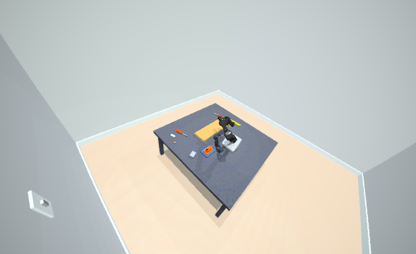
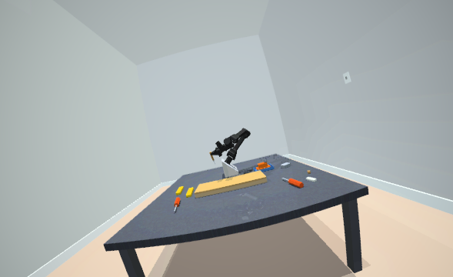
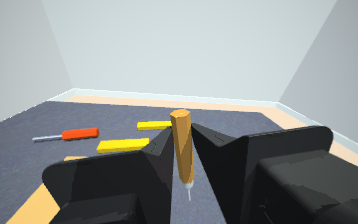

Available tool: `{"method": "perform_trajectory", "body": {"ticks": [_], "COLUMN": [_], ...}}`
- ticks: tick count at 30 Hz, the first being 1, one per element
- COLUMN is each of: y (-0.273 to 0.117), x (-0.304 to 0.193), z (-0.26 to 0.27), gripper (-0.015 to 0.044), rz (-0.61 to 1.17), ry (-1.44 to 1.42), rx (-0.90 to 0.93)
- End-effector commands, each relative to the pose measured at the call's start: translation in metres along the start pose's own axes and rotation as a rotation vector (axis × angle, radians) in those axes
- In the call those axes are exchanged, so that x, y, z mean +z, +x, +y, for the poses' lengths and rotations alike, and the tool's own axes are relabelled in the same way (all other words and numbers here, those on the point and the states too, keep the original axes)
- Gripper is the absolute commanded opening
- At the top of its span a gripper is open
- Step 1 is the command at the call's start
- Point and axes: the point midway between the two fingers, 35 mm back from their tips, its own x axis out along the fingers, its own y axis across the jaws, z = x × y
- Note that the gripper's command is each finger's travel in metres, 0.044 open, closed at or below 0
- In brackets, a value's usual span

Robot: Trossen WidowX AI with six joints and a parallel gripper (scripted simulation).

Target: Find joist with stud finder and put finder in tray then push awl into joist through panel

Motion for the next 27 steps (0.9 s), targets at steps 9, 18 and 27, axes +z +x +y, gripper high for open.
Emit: {"method": "perform_trajectory", "body": {"ticks": [9,18,27], "y": [-0.002,-0.001,0.002], "x": [0.011,0.009,0.002], "z": [0.049,0.091,0.133], "gripper": [0.0,0.0,0.0], "rz": [-0.031,-0.051,-0.08], "ry": [0.055,0.093,0.14], "rx": [-0.006,0.001,0.005]}}
